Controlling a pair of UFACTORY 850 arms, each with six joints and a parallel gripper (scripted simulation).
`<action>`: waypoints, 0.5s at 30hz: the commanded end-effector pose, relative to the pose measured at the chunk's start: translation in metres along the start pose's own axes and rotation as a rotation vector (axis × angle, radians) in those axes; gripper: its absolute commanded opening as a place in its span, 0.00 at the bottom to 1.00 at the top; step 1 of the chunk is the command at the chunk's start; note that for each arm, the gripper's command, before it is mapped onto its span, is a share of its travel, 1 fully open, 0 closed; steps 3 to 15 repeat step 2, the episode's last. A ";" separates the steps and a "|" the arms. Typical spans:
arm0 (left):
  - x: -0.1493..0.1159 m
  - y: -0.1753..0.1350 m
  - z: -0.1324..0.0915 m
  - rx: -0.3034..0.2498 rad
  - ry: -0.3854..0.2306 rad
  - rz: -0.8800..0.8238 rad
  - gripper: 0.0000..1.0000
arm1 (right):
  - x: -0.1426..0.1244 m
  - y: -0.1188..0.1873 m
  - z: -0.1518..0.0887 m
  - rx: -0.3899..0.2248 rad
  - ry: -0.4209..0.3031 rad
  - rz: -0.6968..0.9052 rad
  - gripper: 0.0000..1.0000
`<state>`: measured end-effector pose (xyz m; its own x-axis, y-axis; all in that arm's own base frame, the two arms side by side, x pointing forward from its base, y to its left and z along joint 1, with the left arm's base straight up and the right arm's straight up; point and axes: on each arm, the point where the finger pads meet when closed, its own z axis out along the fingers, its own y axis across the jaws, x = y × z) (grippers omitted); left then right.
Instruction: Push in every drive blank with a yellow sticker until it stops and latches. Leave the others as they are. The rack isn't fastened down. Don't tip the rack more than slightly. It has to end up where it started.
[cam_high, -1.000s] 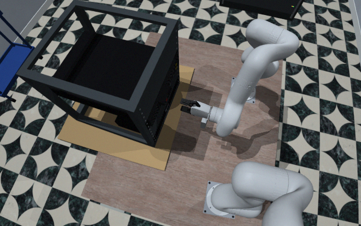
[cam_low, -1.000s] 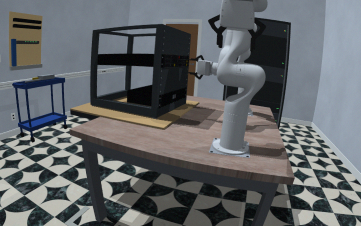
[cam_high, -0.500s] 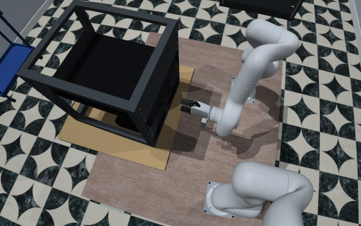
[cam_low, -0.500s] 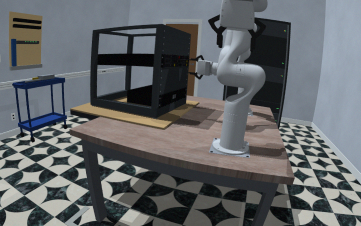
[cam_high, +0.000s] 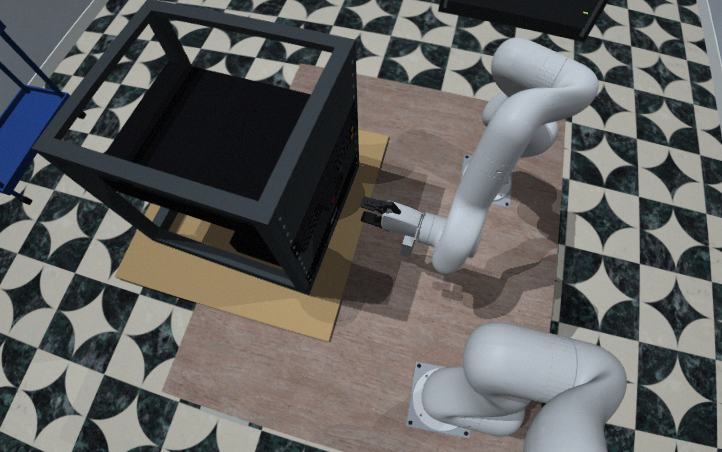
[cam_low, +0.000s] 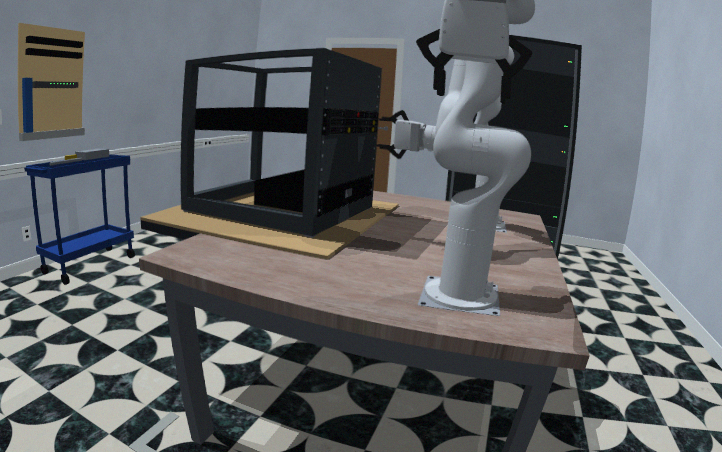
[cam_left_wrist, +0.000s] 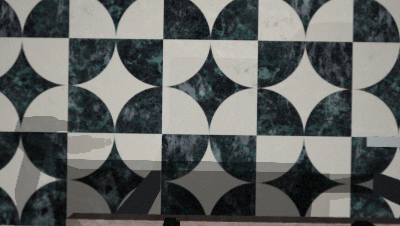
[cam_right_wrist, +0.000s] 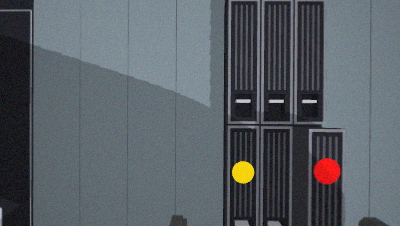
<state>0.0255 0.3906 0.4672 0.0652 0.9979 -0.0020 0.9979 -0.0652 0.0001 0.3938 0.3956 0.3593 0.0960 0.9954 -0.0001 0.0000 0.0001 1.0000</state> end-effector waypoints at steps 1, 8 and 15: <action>0.000 0.000 -0.001 0.000 0.002 0.000 1.00 | 0.000 0.001 0.000 -0.002 0.000 0.002 1.00; 0.000 0.000 -0.001 0.000 0.002 0.000 1.00 | 0.000 0.001 0.000 -0.002 0.000 0.002 1.00; 0.000 0.000 -0.001 0.000 0.002 0.000 1.00 | 0.000 0.001 0.000 -0.002 0.000 0.002 1.00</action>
